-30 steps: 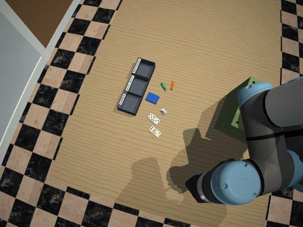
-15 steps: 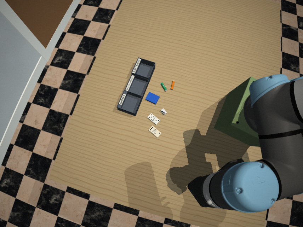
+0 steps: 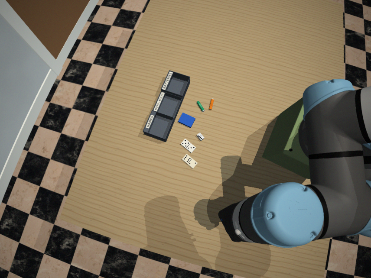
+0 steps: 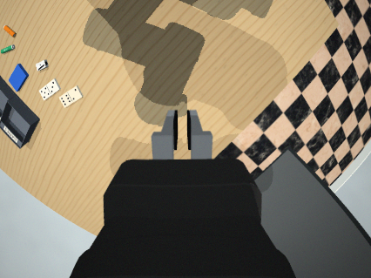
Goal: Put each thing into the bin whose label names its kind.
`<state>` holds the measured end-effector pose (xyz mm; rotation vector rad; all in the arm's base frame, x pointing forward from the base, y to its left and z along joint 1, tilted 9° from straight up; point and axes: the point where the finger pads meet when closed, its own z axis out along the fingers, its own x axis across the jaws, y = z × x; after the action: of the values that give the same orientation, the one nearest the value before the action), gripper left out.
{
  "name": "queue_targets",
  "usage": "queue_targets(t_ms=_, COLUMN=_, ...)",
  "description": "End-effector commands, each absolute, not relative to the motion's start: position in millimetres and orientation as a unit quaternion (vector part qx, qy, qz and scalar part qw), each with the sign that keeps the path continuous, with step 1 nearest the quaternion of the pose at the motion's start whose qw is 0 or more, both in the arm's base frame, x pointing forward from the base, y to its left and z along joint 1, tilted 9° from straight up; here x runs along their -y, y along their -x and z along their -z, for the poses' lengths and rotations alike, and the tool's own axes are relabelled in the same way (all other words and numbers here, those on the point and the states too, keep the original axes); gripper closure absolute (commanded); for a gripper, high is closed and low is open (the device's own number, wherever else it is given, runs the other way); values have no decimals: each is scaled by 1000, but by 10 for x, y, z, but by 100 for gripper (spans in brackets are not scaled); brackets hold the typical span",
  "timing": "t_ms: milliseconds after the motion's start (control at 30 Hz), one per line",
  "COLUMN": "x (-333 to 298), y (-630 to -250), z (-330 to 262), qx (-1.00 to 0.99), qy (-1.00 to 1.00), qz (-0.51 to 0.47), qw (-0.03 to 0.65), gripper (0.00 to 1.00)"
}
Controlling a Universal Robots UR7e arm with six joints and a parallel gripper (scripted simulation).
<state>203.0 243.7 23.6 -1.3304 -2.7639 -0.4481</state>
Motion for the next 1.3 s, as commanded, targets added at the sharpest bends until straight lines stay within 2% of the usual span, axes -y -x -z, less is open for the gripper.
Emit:
queue_targets(t_ms=0, x=-2272, y=-2301, z=-209, qx=880, qy=454, qz=138, qw=20, gripper=69)
queue_targets(t_ms=167, x=-2272, y=-2301, z=-210, qx=880, qy=454, qz=138, qw=20, gripper=69)
queue_targets(t_ms=533, x=-1793, y=-2791, z=-164, qx=839, qy=530, qz=119, qw=20, gripper=69)
queue_targets(t_ms=733, x=-1776, y=-2807, z=-162, qx=839, qy=530, qz=119, qw=20, gripper=69)
queue_targets(t_ms=1100, x=-1202, y=-3190, z=-100, qx=792, qy=602, qz=100, qw=24, gripper=69)
queue_targets(t_ms=1267, x=-1175, y=-3205, z=-97, qx=792, qy=602, qz=100, qw=24, gripper=69)
